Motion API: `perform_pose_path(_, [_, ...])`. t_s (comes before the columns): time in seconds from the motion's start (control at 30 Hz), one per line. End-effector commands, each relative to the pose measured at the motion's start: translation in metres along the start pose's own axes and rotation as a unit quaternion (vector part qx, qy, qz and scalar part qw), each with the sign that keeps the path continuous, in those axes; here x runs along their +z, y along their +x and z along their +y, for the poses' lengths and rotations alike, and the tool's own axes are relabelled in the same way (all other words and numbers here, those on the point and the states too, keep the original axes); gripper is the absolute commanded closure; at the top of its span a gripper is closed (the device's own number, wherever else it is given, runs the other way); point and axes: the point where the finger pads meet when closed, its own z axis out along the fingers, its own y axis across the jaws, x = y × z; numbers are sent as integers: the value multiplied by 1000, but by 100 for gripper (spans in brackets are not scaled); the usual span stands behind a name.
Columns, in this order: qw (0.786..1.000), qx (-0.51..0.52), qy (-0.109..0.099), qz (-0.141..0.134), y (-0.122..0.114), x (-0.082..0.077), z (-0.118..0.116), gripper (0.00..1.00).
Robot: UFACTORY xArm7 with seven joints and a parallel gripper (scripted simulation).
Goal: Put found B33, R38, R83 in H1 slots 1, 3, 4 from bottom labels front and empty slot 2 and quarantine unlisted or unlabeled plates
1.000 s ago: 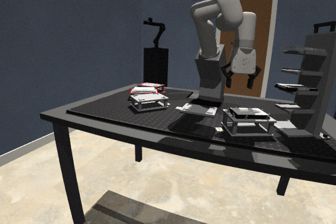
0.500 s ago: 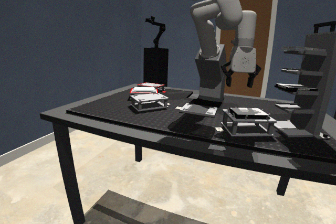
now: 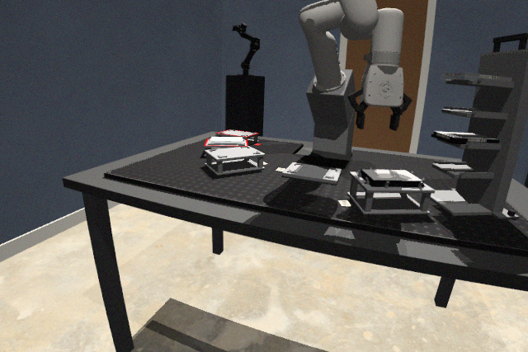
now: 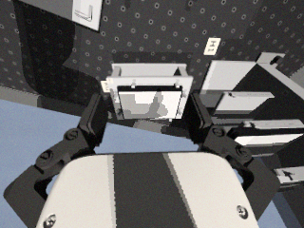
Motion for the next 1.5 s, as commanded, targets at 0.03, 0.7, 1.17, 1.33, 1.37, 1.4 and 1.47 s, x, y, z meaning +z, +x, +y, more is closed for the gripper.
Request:
perform_pose_path(0.03, [1000, -1, 0, 1, -1, -21, 0, 0])
perform_pose_path(0.7, [1000, 0, 0, 1, -1, -81, 0, 0])
perform_pose_path(1.17, [999, 50, 0, 1, -17, -93, 0, 0])
perform_pose_path(1.33, [991, 132, 0, 1, -42, -93, -1, 0])
perform_pose_path(1.37, [989, 149, 0, 1, -47, -93, -1, 0])
perform_pose_path(1.4, [989, 149, 0, 1, -47, -93, -1, 0])
perform_pose_path(1.47, [986, 165, 0, 1, -52, -93, -1, 0])
